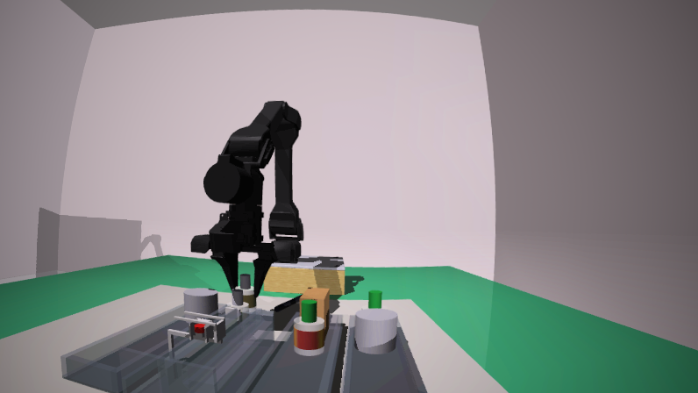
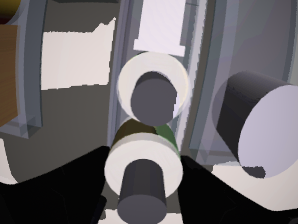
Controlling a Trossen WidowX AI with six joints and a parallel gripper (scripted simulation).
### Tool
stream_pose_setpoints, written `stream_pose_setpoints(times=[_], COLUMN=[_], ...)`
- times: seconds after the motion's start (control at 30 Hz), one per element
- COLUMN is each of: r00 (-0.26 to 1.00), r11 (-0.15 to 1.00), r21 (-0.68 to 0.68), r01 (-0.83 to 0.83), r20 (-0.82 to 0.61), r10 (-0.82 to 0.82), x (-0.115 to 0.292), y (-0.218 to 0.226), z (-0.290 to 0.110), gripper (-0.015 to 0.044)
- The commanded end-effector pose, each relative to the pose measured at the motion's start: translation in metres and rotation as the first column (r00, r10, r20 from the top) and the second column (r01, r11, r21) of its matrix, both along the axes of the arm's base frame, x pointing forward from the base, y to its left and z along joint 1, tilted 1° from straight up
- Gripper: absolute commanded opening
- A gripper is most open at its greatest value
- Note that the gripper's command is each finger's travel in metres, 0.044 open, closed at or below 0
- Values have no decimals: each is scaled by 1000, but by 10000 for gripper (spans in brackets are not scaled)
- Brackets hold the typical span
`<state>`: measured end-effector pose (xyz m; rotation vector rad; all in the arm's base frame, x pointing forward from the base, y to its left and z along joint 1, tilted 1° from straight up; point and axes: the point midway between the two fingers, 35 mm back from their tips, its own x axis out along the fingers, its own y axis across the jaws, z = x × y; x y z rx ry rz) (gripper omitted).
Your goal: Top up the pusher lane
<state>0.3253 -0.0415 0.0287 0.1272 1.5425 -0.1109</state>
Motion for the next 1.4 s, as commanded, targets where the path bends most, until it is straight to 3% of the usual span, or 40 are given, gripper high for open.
stream_pose_setpoints(times=[0.0, 1.37], r00=[1000, 1000], r11=[1000, 1000], r21=[-4, -4], r01=[2, 2], r20=[28, 29], r10=[-2, -2], x=[10, 15], y=[-2, -2], z=[5, 7], gripper=[0, 0])
